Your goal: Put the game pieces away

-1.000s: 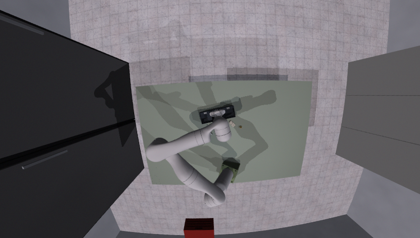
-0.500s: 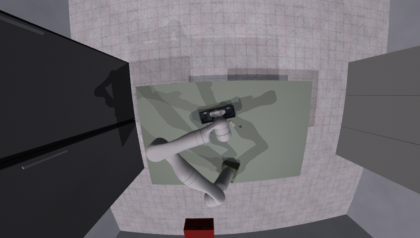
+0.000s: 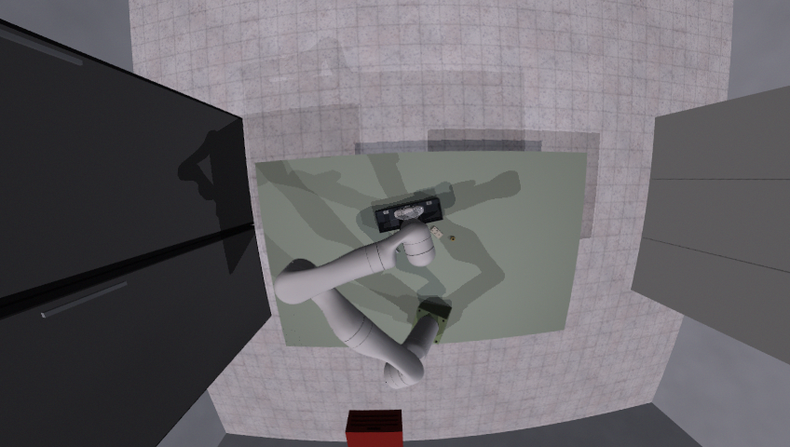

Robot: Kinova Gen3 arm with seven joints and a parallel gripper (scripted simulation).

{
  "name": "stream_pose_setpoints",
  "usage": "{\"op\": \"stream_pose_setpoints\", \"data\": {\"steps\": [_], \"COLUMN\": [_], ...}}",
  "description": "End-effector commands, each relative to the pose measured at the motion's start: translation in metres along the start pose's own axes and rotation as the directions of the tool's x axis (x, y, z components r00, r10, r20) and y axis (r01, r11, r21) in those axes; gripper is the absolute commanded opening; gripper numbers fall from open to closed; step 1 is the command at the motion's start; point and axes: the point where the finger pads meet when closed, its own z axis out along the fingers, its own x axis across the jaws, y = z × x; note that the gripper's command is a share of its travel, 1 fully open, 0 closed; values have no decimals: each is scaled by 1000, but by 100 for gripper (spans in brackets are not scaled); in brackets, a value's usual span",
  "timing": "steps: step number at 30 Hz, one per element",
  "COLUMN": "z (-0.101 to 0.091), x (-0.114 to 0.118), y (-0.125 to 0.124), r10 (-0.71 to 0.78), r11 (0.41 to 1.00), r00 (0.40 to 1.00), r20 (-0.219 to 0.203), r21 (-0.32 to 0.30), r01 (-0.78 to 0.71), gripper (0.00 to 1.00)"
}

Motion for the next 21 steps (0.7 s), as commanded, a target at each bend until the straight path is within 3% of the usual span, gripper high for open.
{"op": "stream_pose_setpoints", "data": {"steps": [1,21], "z": [-1,-19], "x": [0,0], "y": [-1,0], "r10": [0,0], "r11": [1000,1000], "r00": [1000,1000], "r20": [0,0], "r21": [2,2], "r01": [0,0], "gripper": [31,31]}}
